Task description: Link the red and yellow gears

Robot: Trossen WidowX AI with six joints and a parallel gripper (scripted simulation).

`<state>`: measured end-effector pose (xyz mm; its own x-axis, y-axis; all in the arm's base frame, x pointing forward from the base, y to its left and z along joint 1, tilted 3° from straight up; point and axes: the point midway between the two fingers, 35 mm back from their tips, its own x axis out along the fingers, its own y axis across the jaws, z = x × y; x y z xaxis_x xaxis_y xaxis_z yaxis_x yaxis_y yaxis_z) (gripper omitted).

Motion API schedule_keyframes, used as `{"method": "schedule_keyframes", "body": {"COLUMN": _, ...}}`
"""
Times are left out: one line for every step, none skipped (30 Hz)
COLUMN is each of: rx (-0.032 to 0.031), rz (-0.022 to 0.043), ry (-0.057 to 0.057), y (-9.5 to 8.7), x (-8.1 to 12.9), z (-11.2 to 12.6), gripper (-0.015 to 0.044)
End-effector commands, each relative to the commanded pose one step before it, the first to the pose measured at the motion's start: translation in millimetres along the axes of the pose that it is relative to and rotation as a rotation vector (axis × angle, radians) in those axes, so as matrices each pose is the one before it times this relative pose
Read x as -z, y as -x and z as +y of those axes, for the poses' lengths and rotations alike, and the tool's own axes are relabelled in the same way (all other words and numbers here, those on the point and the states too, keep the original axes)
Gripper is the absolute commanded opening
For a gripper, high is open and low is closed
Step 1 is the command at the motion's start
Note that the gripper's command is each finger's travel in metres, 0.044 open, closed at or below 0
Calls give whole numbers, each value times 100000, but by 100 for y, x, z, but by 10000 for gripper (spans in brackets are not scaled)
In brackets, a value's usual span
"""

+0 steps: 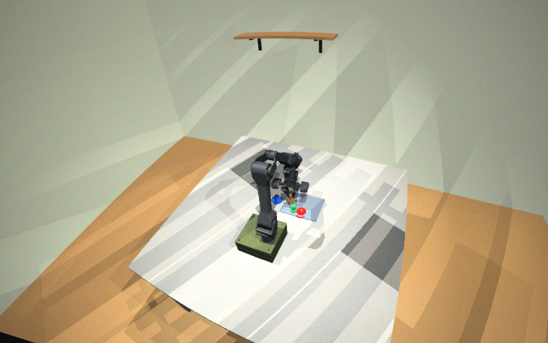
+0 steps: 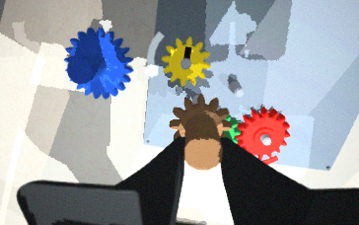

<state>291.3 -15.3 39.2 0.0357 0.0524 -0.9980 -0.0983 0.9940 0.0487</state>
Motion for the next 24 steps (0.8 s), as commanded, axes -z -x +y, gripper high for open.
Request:
{"method": "schedule_keyframes", "body": {"rx": -328, "rz": -223, "ry": 772, "y": 126, "x": 88, "z": -53, "gripper": 0}}
{"method": "schedule_keyframes", "body": {"rx": 0, "rz": 0, "ry": 872, "y": 0, "x": 0, "z": 0, "gripper": 0}}
{"method": "schedule_keyframes", "body": {"rx": 0, "rz": 0, "ry": 1159, "y": 0, "x": 0, "z": 0, "gripper": 0}}
{"method": "schedule_keyframes", "body": {"rx": 0, "rz": 0, "ry": 1470, "y": 0, "x": 0, "z": -1, "gripper": 0}}
{"method": "schedule_keyframes", "body": {"rx": 0, "rz": 0, "ry": 1819, "y": 0, "x": 0, "z": -1, "gripper": 0}}
{"method": "schedule_keyframes", "body": {"rx": 0, "rz": 0, "ry": 2207, "y": 0, "x": 0, "z": -1, "gripper": 0}}
{"method": "schedule_keyframes", "body": {"rx": 0, "rz": 0, "ry": 2606, "y": 0, "x": 0, "z": -2, "gripper": 0}}
{"method": "schedule_keyframes", "body": {"rx": 0, "rz": 0, "ry": 2729, "y": 0, "x": 0, "z": -2, "gripper": 0}}
{"method": "schedule_keyframes", "body": {"rx": 0, "rz": 0, "ry": 2773, "y": 0, "x": 0, "z": -2, "gripper": 0}}
{"method": "schedule_keyframes", "body": {"rx": 0, "rz": 0, "ry": 2787, "y": 0, "x": 0, "z": -2, "gripper": 0}}
{"method": "schedule_keyframes", "body": {"rx": 0, "rz": 0, "ry": 2793, "y": 0, "x": 0, "z": -2, "gripper": 0}}
{"method": "schedule_keyframes", "body": {"rx": 0, "rz": 0, "ry": 2717, "y": 0, "x": 0, "z": -2, "gripper": 0}}
{"method": "schedule_keyframes", "body": {"rx": 0, "rz": 0, "ry": 2704, "y": 0, "x": 0, "z": -2, "gripper": 0}}
{"method": "schedule_keyframes", "body": {"rx": 0, "rz": 0, "ry": 2705, "y": 0, "x": 0, "z": -2, "gripper": 0}}
{"method": "schedule_keyframes", "body": {"rx": 0, "rz": 1, "ry": 2711, "y": 0, "x": 0, "z": -2, "gripper": 0}}
{"method": "schedule_keyframes", "body": {"rx": 0, "rz": 1, "ry": 2720, "y": 0, "x": 0, "z": -2, "gripper": 0}}
{"method": "schedule_keyframes", "body": {"rx": 0, "rz": 1, "ry": 2730, "y": 0, "x": 0, "z": -2, "gripper": 0}}
{"method": "schedule_keyframes", "body": {"rx": 0, "rz": 1, "ry": 2717, "y": 0, "x": 0, "z": -2, "gripper": 0}}
{"method": "schedule_keyframes", "body": {"rx": 0, "rz": 0, "ry": 2131, "y": 0, "x": 0, "z": -1, "gripper": 0}}
{"method": "schedule_keyframes", "body": {"rx": 0, "rz": 0, "ry": 1296, "y": 0, "x": 0, "z": -1, "gripper": 0}}
{"method": "schedule_keyframes", "body": {"rx": 0, "rz": 0, "ry": 434, "y": 0, "x": 0, "z": 0, "gripper": 0}}
{"method": "schedule_keyframes", "body": {"rx": 0, "rz": 0, "ry": 0, "y": 0, "x": 0, "z": 0, "gripper": 0}}
{"method": "schedule_keyframes", "body": {"rx": 0, "rz": 0, "ry": 0, "y": 0, "x": 0, "z": 0, "gripper": 0}}
{"method": "schedule_keyframes", "body": {"rx": 0, "rz": 0, "ry": 0, "y": 0, "x": 0, "z": 0, "gripper": 0}}
